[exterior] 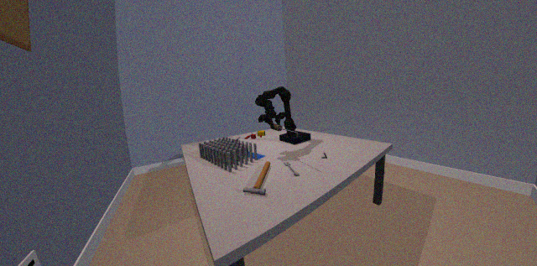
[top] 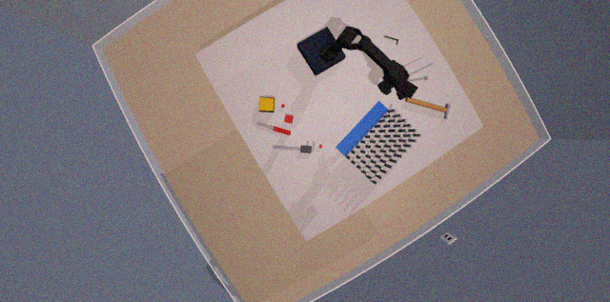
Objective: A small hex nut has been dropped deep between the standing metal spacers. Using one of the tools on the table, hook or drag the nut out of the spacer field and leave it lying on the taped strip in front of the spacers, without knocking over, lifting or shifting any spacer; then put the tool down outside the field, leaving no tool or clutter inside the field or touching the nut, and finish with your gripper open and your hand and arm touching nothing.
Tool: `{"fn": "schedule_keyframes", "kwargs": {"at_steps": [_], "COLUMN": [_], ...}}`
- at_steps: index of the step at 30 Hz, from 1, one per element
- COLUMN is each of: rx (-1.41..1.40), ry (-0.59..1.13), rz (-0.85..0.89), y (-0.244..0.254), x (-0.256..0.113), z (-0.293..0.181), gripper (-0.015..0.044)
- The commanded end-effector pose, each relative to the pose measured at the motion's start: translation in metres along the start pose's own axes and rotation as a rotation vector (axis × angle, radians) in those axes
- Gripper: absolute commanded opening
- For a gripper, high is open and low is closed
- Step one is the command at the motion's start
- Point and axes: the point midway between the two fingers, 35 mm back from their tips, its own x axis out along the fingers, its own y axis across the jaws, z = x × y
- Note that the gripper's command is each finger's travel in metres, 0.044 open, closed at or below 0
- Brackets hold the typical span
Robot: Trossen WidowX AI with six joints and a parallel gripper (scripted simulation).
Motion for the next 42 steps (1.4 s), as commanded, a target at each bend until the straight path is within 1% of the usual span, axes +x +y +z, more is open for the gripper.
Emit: {"fn": "schedule_keyframes", "kwargs": {"at_steps": [1, 10, 20, 31, 42], "rx": [0.083, 0.249, 0.433, 0.634, 0.833], "ry": [-0.002, -0.007, -0.01, -0.012, -0.01], "rz": [0.053, 0.161, 0.282, 0.417, 0.555], "y": [0.008, 0.019, 0.021, 0.011, -0.009], "x": [-0.016, -0.047, -0.079, -0.11, -0.136], "z": [0.021, 0.066, 0.115, 0.166, 0.212], "gripper": [0.0, 0.0, 0.0, 0.0, 0.0]}}
